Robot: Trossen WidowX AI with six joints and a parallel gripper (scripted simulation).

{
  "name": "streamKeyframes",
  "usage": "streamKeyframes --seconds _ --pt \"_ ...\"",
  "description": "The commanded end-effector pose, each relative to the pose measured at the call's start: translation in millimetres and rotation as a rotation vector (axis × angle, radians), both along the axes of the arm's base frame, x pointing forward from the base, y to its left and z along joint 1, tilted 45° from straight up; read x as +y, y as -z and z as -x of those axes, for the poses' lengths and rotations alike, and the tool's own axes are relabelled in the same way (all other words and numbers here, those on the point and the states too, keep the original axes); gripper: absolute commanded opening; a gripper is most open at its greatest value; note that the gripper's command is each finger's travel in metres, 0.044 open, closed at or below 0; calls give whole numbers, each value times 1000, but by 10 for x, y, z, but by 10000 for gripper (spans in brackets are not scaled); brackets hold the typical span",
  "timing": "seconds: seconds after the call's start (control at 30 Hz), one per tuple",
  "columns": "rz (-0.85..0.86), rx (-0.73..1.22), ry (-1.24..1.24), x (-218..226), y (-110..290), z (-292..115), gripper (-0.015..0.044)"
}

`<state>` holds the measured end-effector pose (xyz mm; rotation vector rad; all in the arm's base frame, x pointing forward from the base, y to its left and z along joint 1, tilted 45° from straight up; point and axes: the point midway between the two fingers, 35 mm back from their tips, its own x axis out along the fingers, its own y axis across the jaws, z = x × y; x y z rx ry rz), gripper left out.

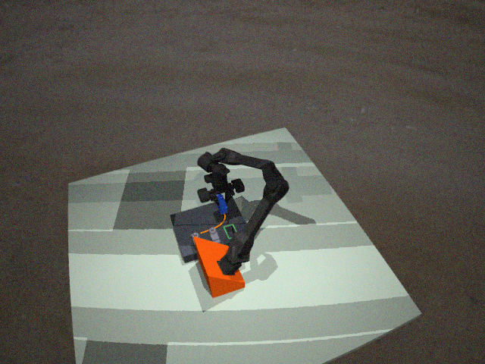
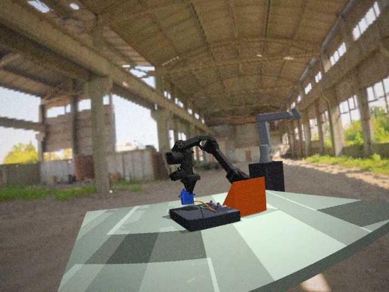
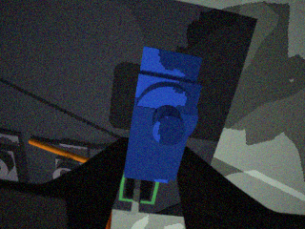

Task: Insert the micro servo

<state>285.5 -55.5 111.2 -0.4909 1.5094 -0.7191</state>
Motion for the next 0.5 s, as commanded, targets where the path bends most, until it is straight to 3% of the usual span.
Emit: streamKeyframes --seconds 0.0,0.47 --pt "3 10 -15 5 -12 15 0" --pt "2 14 -15 81 1 589 0"
